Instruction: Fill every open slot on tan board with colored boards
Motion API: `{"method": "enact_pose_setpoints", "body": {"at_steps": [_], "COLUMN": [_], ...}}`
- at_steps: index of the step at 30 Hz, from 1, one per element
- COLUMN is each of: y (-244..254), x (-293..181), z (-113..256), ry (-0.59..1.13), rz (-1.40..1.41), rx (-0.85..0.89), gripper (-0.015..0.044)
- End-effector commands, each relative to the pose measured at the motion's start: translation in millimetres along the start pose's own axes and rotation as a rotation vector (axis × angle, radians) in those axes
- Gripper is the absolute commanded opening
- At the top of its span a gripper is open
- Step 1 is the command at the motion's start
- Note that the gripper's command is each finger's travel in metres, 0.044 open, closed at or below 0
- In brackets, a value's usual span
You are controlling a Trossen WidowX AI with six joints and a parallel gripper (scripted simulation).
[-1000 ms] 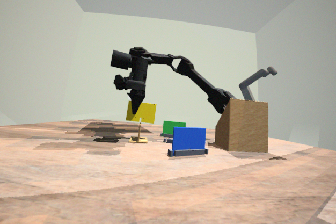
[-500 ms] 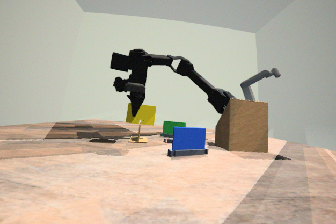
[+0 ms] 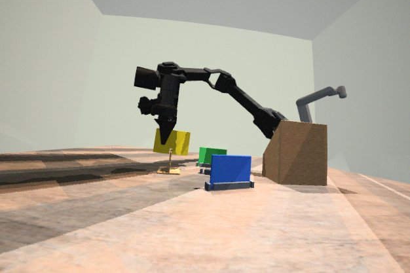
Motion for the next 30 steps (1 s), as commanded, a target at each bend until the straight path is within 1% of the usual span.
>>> {"method": "enact_pose_setpoints", "body": {"at_steps": [1,30], "y": [0.5,1.8], "x": [-0.9,-0.5], "z": [-3.5,-9.3], "ry": [0.003,0.003], "rz": [0.007,0.01], "rx": [-0.005,-0.006], "gripper": [0.0,0.0]}}
Point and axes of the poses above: the point midway between the two fingers, 35 mm back from their tips, its own z axis back along the fingers, its own y axis across the jaws, x = y × z, the point moved 8 cm from there along z, back along the fingers, and after that the axes turned 5 degrees about z, right-handed, at the moved point
